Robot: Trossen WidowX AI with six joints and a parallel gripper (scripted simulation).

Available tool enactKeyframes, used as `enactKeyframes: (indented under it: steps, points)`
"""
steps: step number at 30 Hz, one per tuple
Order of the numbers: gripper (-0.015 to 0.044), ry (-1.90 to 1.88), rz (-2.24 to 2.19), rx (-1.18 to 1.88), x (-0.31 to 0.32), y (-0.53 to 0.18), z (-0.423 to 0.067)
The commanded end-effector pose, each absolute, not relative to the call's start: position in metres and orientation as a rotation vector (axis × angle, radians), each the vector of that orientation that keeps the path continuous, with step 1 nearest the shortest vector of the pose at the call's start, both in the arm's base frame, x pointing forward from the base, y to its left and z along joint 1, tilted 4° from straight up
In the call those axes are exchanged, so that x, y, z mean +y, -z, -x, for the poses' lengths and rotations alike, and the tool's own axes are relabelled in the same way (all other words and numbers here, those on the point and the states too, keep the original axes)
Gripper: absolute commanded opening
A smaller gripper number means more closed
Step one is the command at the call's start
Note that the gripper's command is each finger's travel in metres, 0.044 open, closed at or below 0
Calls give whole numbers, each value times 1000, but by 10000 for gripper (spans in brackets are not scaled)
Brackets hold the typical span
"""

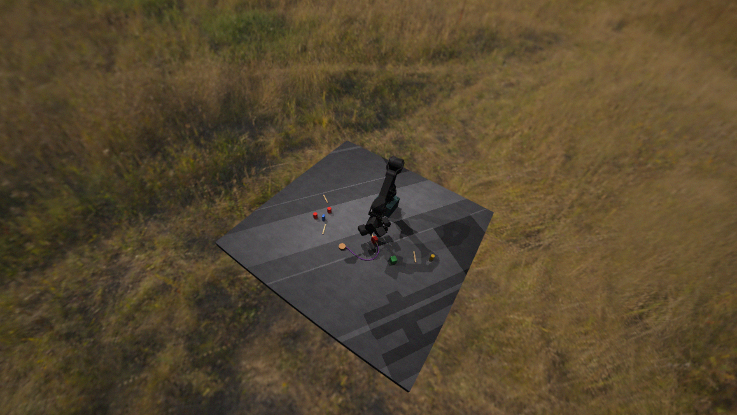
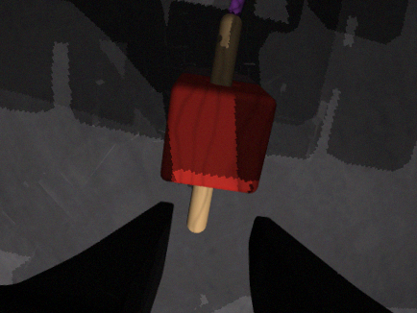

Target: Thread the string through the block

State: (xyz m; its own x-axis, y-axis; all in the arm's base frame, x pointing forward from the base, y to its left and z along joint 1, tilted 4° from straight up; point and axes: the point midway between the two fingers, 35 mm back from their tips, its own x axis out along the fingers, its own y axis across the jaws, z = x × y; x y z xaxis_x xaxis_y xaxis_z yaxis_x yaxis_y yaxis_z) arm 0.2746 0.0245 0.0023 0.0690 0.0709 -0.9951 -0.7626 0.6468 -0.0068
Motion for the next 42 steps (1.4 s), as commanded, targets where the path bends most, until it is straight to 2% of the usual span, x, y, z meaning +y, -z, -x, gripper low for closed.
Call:
enactKeyframes:
  steps: [1, 21, 26, 42]
  points:
    - [123, -696, 638, 1376, 25, 7, -273]
    - [123, -696, 638, 1376, 26, 27, -271]
    - [0, -701, 642, 1372, 26, 26, -272]
    - [0, -723, 600, 1279, 25, 29, -272]
